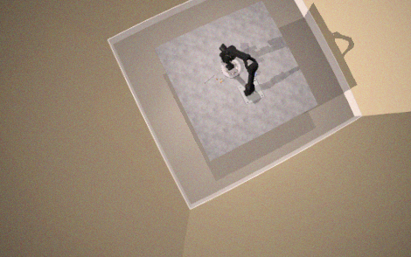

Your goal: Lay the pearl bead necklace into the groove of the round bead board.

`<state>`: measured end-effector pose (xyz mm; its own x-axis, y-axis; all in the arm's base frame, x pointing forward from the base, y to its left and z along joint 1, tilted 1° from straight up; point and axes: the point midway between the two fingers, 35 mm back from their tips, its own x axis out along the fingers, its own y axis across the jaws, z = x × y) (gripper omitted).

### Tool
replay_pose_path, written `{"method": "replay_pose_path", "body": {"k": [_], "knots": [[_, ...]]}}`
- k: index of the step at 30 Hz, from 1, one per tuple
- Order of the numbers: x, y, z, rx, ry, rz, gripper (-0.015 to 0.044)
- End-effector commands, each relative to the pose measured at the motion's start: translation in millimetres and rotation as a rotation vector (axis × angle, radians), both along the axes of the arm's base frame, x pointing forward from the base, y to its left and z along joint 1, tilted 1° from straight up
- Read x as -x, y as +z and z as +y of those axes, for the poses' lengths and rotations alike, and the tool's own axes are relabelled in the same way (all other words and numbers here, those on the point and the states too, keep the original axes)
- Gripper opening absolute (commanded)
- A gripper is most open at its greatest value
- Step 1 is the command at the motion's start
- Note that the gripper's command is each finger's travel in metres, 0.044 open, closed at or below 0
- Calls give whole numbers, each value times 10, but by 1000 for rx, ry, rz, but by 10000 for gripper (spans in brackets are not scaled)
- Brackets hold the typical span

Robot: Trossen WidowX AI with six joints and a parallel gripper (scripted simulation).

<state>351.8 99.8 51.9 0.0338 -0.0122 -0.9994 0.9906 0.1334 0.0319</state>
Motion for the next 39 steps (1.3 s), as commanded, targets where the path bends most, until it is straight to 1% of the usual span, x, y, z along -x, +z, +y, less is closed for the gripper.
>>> {"method": "replay_pose_path", "body": {"k": [1, 5, 23, 25, 31, 35, 39], "knots": [[0, 8, 0, 0, 0, 0, 341], [2, 18, 0, 1, 0, 3, 440], [3, 55, 0, 1, 1, 4, 440], [-8, 85, -40, 2, 36, 5, 387], [-73, 349, -393, 16, 341, 8, 230], [-77, 379, -434, 17, 376, 9, 125], [-77, 379, -434, 17, 376, 9, 120]]}}
